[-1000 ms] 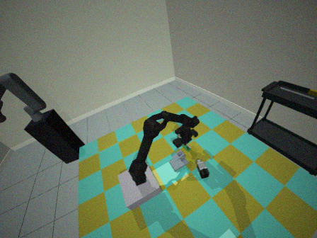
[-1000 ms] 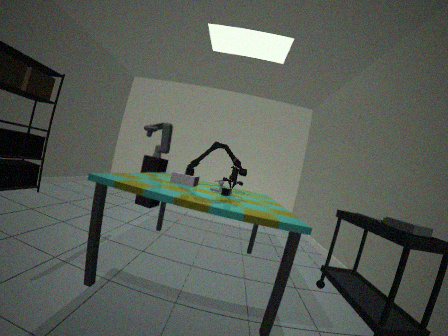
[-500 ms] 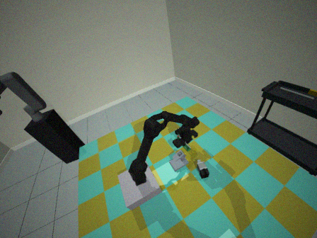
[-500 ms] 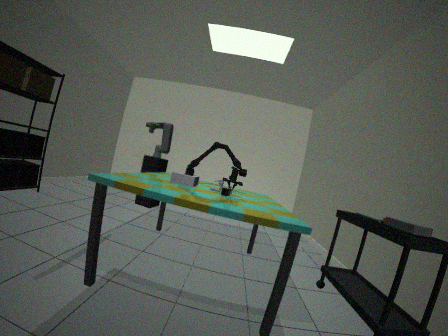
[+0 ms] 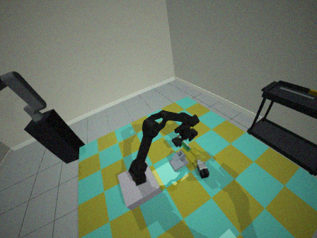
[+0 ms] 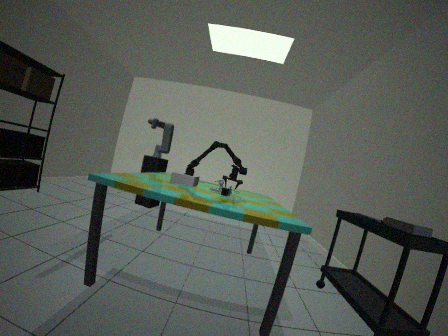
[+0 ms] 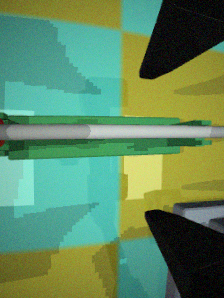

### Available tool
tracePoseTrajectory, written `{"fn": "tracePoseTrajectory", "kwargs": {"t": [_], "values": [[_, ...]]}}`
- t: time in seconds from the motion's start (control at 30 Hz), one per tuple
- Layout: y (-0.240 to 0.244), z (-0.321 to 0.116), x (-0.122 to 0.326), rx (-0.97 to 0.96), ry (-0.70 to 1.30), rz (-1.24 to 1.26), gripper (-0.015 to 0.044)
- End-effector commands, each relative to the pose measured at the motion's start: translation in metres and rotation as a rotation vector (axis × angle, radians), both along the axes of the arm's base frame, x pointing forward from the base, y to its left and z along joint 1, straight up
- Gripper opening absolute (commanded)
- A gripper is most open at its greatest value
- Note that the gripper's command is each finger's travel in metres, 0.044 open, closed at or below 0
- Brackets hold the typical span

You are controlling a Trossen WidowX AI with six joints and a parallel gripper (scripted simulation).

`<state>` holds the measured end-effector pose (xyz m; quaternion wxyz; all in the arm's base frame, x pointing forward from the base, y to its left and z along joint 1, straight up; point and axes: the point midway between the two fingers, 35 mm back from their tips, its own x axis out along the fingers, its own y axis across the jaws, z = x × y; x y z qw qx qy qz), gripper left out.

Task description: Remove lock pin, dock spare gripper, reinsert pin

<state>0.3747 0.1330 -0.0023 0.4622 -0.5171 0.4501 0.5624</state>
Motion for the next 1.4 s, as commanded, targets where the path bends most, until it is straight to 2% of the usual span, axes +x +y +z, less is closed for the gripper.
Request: {"fn": "tracePoseTrajectory", "kwargs": {"t": [0.0,0.83,0.93,1.23,1.37], "values": [[0.000,0.011,0.000,0.000,-0.001,0.000,0.0440],[-0.002,0.078,-0.007,-0.009,0.028,0.000,0.0440],[-0.002,0.073,-0.007,-0.010,0.029,0.000,0.0440],[-0.003,0.127,-0.008,-0.009,0.028,0.000,0.0440],[-0.005,0.126,-0.007,-0.003,0.026,-0.006,0.0440]]}}
